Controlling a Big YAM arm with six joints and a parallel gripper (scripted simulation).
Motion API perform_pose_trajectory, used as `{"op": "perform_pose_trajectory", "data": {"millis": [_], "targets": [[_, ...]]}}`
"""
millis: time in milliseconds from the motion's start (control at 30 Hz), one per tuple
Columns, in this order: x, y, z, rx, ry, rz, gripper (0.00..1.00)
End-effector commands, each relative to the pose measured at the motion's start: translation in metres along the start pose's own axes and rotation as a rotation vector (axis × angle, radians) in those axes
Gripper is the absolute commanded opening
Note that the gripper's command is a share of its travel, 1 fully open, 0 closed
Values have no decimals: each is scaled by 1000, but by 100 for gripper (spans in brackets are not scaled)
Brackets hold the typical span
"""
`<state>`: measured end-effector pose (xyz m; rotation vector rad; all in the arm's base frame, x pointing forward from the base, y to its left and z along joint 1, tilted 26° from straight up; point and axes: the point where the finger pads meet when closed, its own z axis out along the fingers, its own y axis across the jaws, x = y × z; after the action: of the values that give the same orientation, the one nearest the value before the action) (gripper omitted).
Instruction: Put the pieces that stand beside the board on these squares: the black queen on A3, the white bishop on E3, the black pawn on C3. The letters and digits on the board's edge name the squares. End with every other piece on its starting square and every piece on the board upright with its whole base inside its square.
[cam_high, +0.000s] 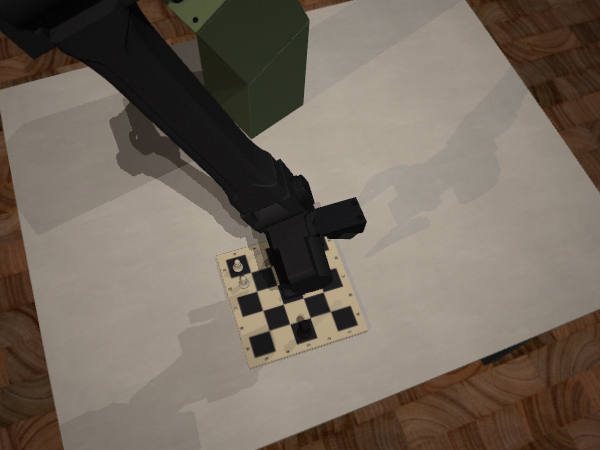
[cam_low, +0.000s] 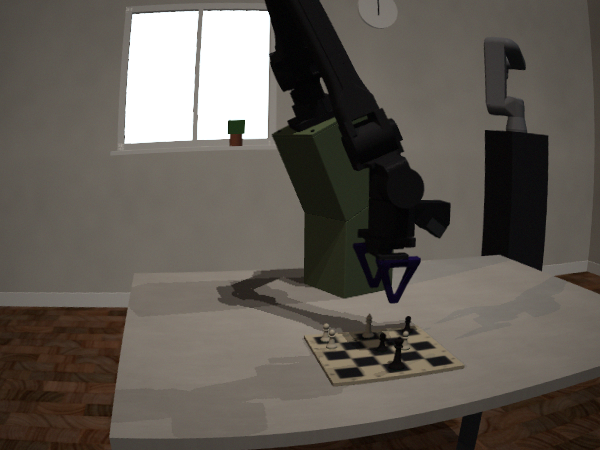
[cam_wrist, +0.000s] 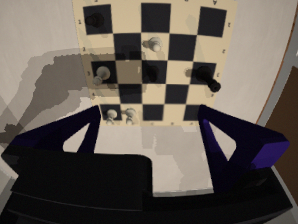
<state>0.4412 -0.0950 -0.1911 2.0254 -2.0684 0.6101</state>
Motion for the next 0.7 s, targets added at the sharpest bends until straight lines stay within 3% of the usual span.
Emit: {"op": "perform_pose_trajectory", "data": {"millis": [0, 167, 467, 567, 667], "targets": [[-4, -8, -16, 22, -2, -2, 100], [-4, -8, -32, 21, -2, -2, 100], [-4, -6, -78, 22, -2, -1, 100], [-4, -15, -84, 35, -3, 5, 100], [-4, -6, -94, 22, -3, -1, 100]]}}
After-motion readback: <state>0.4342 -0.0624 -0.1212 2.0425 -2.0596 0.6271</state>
